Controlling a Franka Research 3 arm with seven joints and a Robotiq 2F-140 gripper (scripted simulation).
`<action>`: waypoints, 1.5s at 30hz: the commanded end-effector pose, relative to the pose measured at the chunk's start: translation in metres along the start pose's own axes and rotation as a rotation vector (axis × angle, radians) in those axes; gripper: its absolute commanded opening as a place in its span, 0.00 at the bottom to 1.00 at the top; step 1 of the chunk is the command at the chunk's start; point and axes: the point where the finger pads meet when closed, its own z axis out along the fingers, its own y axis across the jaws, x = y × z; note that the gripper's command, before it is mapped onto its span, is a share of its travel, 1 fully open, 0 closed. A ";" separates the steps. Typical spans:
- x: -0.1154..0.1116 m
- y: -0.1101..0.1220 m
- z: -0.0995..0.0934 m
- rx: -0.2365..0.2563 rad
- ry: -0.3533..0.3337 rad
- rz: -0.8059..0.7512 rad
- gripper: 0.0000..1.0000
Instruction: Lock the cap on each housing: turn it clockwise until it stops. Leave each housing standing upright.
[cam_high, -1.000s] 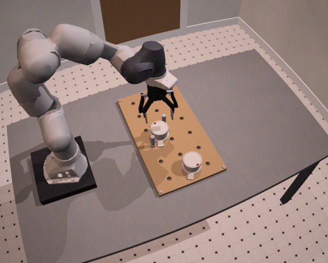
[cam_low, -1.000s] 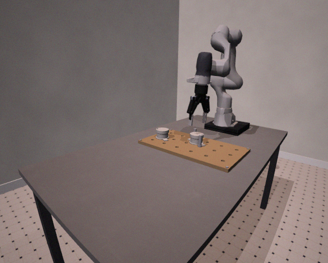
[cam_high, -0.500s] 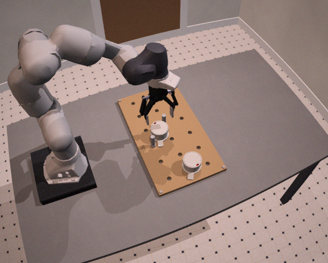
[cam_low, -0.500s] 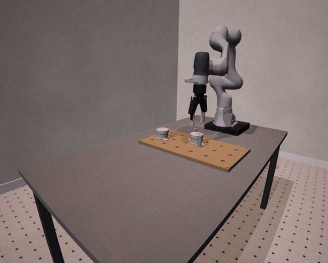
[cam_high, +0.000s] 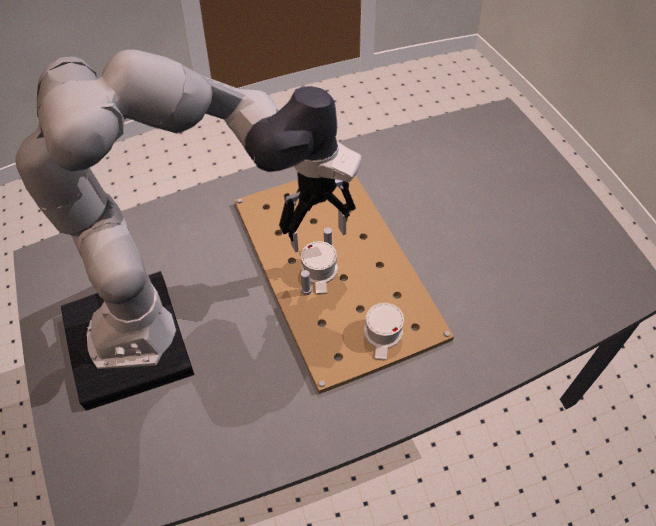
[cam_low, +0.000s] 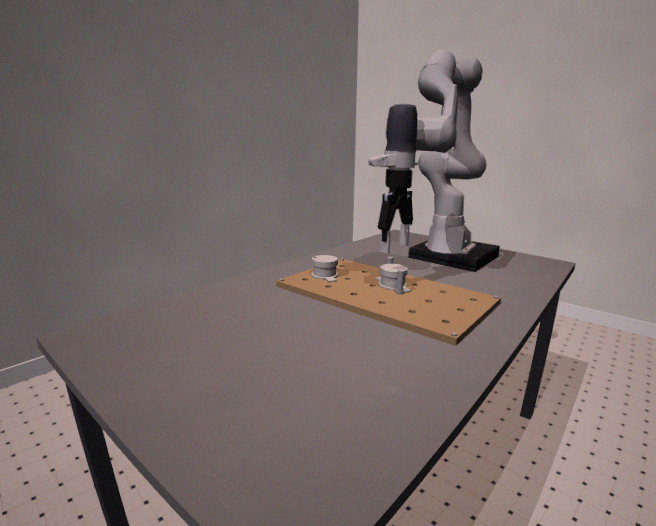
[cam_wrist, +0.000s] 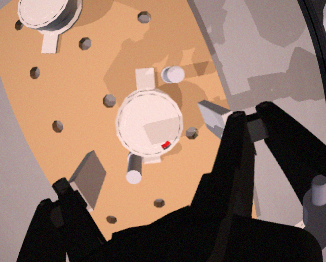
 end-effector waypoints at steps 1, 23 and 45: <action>-0.001 0.000 0.002 -0.001 -0.003 -0.026 0.78; -0.001 0.000 0.023 -0.001 -0.004 -0.027 0.78; -0.001 0.001 0.050 -0.001 -0.004 -0.026 0.78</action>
